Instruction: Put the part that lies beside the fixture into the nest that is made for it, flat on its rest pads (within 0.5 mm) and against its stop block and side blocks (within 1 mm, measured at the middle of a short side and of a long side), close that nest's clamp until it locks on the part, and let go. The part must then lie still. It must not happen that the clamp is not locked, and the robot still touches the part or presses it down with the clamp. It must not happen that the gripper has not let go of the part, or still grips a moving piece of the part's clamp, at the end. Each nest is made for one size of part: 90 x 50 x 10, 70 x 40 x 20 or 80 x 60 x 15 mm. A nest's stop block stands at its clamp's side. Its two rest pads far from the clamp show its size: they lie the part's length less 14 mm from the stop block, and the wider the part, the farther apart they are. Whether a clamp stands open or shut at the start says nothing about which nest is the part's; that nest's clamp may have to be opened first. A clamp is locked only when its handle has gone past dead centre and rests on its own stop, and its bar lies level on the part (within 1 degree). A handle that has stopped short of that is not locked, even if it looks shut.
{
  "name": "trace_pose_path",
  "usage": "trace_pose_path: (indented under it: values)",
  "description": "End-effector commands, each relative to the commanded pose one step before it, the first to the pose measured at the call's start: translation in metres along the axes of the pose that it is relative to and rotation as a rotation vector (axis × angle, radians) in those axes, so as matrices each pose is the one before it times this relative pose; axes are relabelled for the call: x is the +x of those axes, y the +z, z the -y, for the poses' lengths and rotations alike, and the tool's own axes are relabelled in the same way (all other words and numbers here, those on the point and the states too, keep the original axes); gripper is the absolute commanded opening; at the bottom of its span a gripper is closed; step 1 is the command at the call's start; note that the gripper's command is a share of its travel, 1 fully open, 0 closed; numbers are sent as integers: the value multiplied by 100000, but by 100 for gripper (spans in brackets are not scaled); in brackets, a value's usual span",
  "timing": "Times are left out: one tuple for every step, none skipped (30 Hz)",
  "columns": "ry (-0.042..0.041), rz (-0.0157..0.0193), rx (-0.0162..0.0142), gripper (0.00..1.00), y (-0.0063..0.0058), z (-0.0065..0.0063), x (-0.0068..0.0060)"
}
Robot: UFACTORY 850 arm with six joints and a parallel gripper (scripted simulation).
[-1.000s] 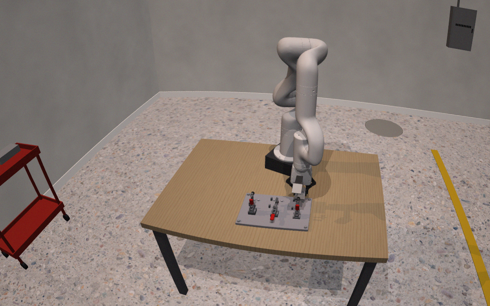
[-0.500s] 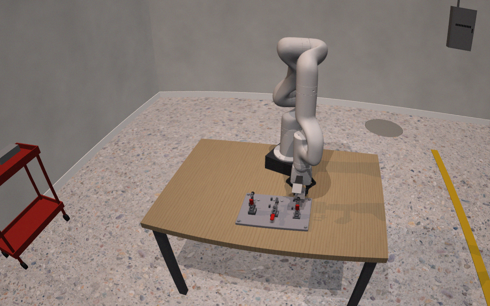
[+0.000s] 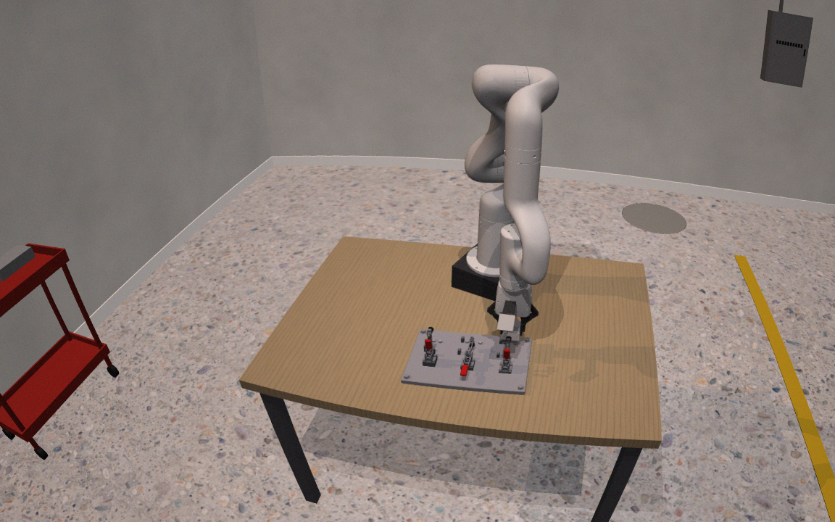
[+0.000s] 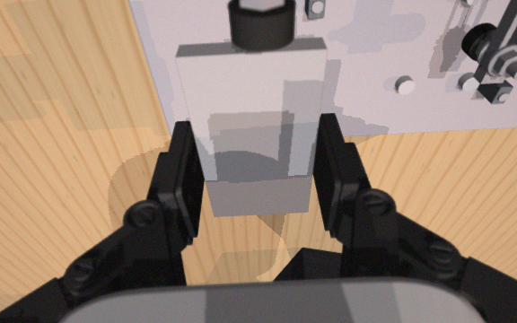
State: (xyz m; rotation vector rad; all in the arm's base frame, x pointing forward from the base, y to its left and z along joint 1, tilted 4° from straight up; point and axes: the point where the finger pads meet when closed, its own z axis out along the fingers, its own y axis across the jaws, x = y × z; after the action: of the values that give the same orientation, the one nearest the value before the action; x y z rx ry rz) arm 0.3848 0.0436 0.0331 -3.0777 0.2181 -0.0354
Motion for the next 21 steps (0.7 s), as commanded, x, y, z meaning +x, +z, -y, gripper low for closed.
trace_pose_path:
  values:
    - [-3, -504, 261, 0, 268, 18, 72]
    - [0, 0, 6, 0, 76, 3, 3]
    - [0, 0, 1, 0, 80, 1, 3]
    - [0, -1, -5, 0, 84, 0, 3]
    - [0, -1, -12, 0, 88, -2, 3]
    - [0, 2, -3, 0, 91, 0, 3]
    - [0, 4, 13, 0, 94, 4, 3]
    - [0, 1, 5, 0, 97, 3, 3]
    - [0, -1, -2, 0, 99, 1, 4]
    - [0, -3, -11, 0, 101, -1, 4]
    - [0, 0, 0, 0, 0, 0, 0]
    - [0, 0, 0, 0, 0, 0, 0]
    - [0, 1, -5, 0, 106, 0, 4]
    - [0, 6, 13, 0, 112, 5, 3]
    - [0, 1, 3, 0, 113, 2, 4]
    - [0, -3, -7, 0, 114, 0, 5]
    - [0, -7, -16, 0, 114, -3, 6]
    - [0, 10, 17, 0, 130, 6, 3]
    - [0, 2, 5, 0, 129, 3, 4]
    - [0, -5, -7, 0, 127, 0, 5]
    - [0, -7, -12, 0, 129, -1, 6]
